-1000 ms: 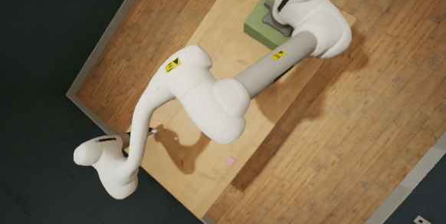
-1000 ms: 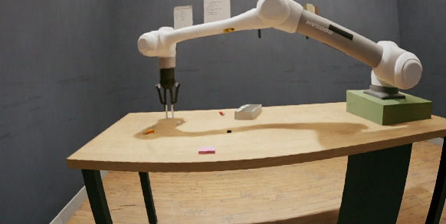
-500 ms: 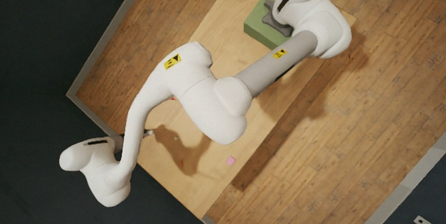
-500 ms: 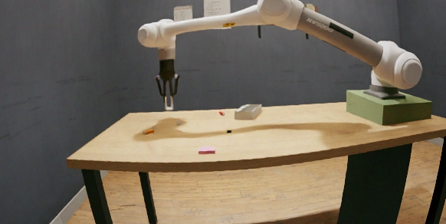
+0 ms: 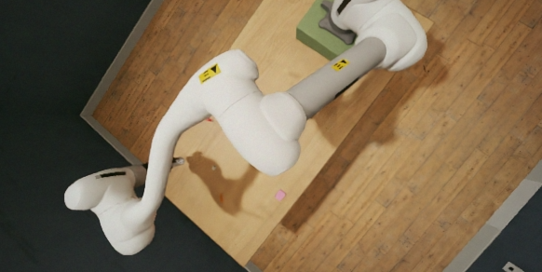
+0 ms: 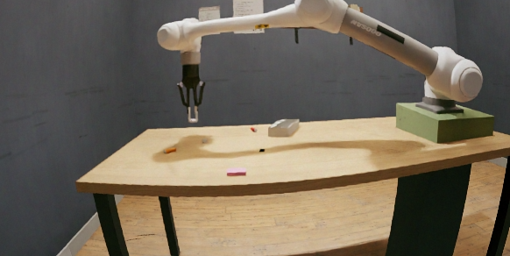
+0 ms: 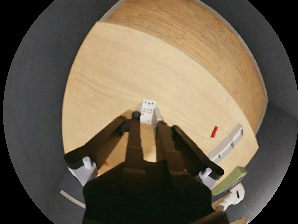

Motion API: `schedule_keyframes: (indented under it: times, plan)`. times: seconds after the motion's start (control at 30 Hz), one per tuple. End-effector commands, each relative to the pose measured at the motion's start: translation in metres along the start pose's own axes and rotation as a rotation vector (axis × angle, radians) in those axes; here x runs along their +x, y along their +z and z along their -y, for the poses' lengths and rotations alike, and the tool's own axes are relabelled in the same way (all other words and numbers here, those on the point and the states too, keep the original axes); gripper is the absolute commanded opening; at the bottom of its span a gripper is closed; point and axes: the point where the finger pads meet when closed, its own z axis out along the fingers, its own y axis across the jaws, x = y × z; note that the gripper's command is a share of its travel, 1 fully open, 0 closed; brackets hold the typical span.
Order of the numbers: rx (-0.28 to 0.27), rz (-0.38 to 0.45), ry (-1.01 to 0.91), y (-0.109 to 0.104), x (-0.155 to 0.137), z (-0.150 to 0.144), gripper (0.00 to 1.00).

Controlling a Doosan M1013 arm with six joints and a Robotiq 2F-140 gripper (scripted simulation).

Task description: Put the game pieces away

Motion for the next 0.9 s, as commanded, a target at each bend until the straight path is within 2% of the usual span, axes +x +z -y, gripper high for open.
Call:
schedule_keyframes:
  times: [0.0,0.33,0.4,0.87]
  plan:
    - [0.002,-0.001,0.000,-0.002,0.000,0.001,0.21]
    - [0.002,-0.001,0.000,-0.002,-0.026,-0.047,0.21]
    - [0.002,-0.001,0.000,-0.002,-0.026,-0.047,0.21]
    - [0.002,-0.001,0.000,-0.001,-0.067,-0.120,0.21]
